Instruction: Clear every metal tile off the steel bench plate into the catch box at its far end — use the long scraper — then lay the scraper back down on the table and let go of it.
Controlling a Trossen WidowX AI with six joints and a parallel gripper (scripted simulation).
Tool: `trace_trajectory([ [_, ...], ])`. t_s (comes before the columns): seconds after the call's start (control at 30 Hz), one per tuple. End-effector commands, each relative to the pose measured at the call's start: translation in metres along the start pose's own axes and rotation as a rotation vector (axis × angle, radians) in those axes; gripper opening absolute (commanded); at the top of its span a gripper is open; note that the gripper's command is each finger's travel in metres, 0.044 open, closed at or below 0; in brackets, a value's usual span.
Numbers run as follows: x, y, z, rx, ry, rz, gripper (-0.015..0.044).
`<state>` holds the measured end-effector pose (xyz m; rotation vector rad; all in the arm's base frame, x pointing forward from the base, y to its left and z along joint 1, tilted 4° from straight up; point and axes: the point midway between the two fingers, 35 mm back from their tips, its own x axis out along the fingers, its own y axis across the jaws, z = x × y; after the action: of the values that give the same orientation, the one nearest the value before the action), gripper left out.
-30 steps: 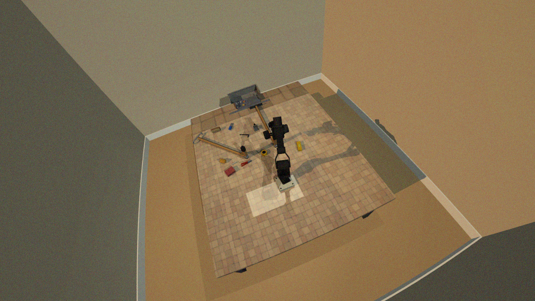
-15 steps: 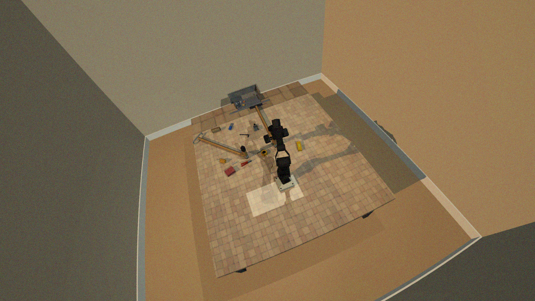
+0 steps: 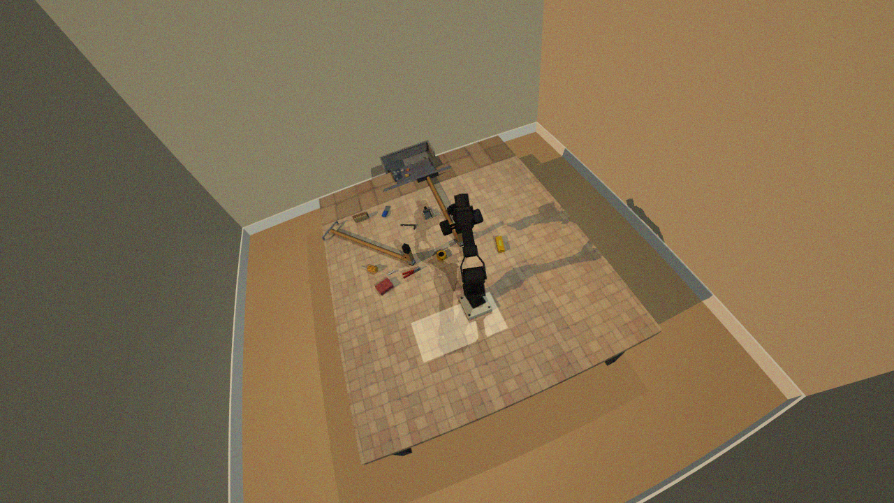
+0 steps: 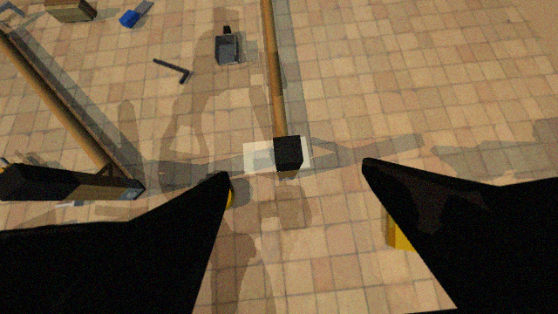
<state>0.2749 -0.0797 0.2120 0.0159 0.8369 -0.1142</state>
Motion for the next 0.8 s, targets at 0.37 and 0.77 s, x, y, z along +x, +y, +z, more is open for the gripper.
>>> trace_trajectory([
  [0.37, 0.028, 0.001, -0.022, -0.005, -0.003, 0.004, 0.044],
  [0.77, 0.043, 0.0, -0.02, -0.005, -0.004, 0.004, 0.044],
])
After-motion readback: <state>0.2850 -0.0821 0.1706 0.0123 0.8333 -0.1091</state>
